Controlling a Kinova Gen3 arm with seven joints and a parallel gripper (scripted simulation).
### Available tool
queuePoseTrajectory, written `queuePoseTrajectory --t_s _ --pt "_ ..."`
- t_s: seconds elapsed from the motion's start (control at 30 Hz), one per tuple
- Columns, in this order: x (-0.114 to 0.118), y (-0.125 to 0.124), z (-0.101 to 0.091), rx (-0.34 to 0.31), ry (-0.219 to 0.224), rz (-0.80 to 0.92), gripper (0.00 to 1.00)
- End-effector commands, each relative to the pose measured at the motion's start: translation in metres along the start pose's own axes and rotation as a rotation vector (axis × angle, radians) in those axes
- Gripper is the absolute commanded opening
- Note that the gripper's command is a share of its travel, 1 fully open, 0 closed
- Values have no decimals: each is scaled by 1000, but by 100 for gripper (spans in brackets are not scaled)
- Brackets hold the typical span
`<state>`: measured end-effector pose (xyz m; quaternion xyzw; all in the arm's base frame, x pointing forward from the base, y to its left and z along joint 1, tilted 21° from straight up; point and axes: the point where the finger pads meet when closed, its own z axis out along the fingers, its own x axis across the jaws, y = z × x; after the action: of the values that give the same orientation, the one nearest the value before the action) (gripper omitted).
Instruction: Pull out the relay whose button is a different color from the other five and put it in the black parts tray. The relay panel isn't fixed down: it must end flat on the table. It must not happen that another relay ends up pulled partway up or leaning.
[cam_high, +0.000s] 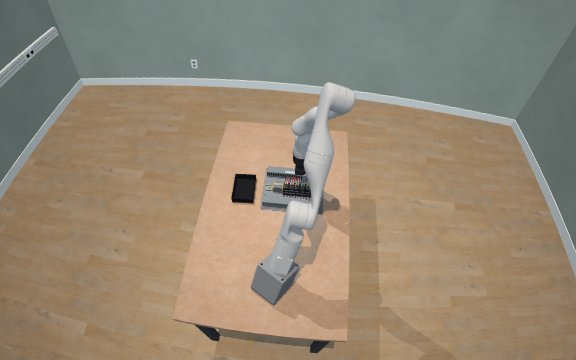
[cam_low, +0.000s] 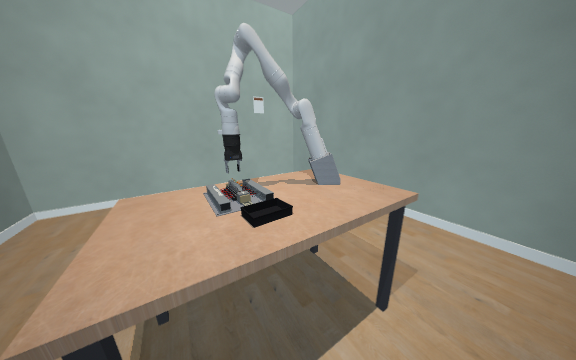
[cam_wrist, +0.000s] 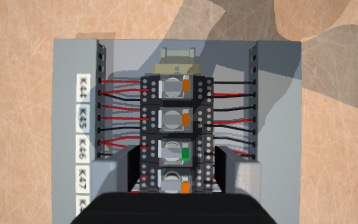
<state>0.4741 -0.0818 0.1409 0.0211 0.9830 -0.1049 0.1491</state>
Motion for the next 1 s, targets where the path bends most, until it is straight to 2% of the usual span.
queuePoseTrajectory --t_s 0.0,0.97 --pt "-1 1 -1 -5 -5 0 98" --pt "-3 3 -3 -5 -5 0 98"
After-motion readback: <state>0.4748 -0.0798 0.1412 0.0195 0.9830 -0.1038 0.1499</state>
